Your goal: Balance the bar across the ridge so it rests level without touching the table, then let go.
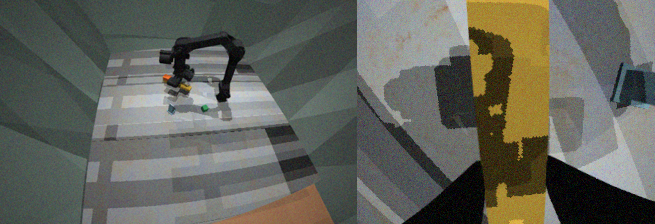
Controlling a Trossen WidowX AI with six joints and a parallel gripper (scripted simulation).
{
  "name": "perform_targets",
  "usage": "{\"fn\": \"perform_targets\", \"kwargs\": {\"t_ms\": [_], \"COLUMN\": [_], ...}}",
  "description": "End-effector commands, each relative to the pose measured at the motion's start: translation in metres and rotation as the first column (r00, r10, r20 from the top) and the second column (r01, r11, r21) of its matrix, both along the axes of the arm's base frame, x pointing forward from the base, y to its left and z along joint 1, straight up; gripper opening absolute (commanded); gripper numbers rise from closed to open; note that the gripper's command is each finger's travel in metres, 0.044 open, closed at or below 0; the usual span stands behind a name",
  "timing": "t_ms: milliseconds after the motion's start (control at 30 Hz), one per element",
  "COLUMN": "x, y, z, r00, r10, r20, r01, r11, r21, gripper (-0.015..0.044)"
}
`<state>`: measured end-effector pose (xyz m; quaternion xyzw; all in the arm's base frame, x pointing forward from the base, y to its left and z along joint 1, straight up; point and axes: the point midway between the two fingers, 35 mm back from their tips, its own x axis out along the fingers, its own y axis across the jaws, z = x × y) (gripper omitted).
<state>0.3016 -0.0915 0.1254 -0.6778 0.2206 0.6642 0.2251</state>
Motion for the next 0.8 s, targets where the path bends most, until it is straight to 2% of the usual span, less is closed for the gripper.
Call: {"fn": "perform_targets", "kwargs": {"t_ms": [0, 400, 567, 767], "x": [-0.001, -0.006, -0.003, 0.001], "y": [-0.001, 0.001, 0.005, 0.012], "z": [0.015, 0.039, 0.039, 0.04], "r00": [1.0, 1.0, 0.985, 0.915], "r10": [0.003, -0.003, -0.175, -0.403], "r20": [0.011, 0.01, 0.011, 0.011], "r01": [-0.003, 0.003, 0.175, 0.403], "r11": [1.0, 1.0, 0.985, 0.915], "r21": [-0.008, -0.009, -0.003, 0.005], "gripper": [0.0, 0.0, 0.0, 0.0]}}
